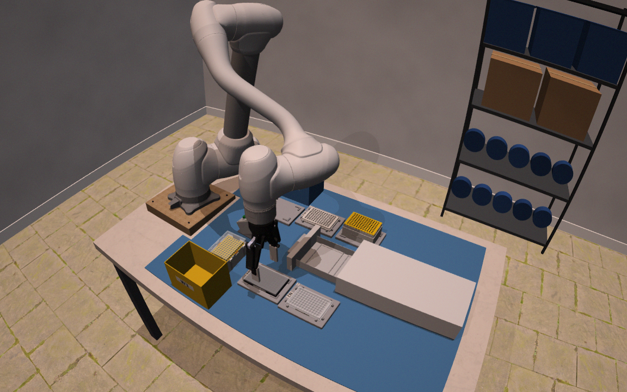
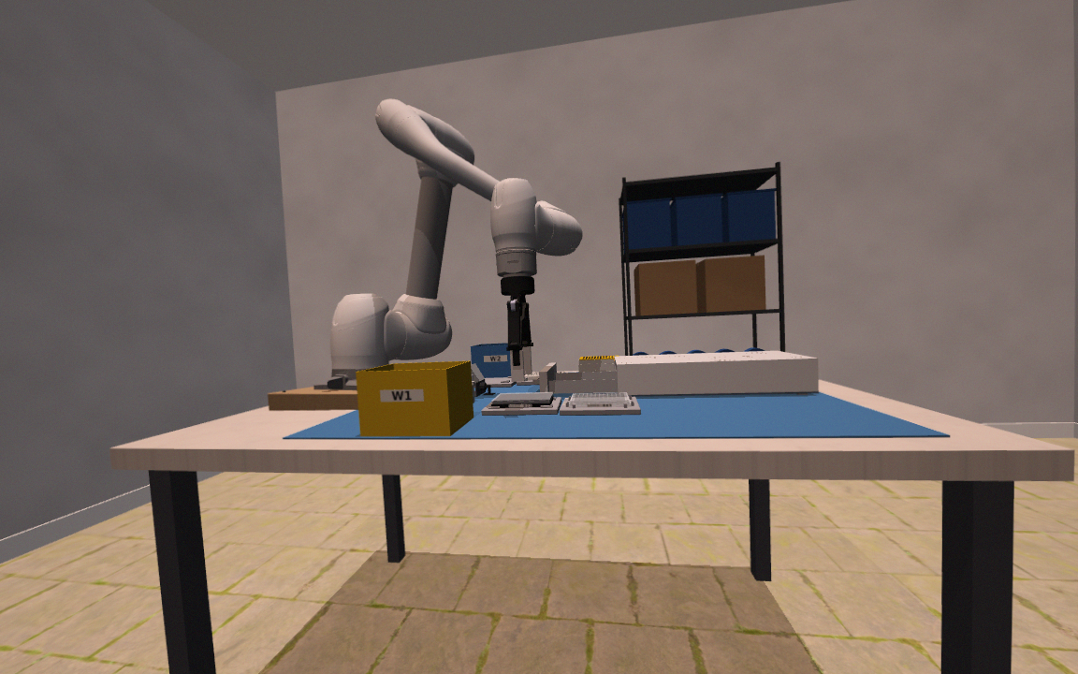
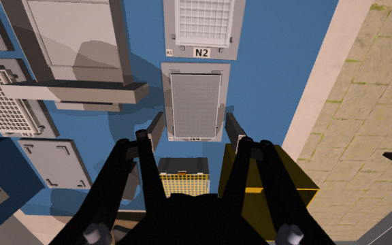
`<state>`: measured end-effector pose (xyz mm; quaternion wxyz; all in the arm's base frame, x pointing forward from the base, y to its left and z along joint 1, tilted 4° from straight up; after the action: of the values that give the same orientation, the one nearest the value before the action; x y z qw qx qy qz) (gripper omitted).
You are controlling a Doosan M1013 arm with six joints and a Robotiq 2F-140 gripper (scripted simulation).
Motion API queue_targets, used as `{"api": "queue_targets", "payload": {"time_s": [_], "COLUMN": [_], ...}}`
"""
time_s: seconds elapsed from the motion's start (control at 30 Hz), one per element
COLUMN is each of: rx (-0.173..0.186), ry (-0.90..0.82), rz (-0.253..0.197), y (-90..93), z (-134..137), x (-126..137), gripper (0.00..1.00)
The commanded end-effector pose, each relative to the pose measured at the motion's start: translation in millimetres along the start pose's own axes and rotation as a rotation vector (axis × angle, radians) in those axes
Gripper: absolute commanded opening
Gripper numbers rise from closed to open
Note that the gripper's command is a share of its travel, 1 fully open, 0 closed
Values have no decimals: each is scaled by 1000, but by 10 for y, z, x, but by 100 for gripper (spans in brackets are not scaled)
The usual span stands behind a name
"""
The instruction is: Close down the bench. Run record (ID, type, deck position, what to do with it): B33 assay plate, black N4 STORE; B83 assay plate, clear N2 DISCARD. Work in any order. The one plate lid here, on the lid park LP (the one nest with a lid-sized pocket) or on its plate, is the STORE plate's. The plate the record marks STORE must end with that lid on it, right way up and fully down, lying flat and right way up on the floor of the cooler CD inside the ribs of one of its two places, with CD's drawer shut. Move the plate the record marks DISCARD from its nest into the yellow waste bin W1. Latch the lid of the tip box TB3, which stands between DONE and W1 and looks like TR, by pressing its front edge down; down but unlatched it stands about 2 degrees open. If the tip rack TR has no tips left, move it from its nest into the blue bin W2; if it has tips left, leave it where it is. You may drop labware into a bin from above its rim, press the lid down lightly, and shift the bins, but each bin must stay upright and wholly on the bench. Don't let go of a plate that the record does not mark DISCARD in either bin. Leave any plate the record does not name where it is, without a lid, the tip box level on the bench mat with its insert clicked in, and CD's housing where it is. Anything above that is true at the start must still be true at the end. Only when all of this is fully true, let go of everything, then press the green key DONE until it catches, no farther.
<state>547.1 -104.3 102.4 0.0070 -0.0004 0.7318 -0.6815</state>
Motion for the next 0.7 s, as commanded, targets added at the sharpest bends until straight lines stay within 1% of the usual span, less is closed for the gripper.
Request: {"api": "queue_targets", "payload": {"time_s": [0.0, 0.67], "rx": [0, 0], "ry": [0, 0], "rz": [0, 0], "y": [-47, -287], "z": [0, 0], "x": [0, 0], "gripper": [66, 66]}}
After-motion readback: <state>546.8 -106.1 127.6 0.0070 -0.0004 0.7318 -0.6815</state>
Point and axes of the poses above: the point where the finger pads meet when closed, its own y axis out along the fingers, its own z axis across the jaws, x = y × z, the point moved 4 cm from there along -y, back along the fingers, and after that the axes turned 10 degrees about y, right-handed, at the moved point
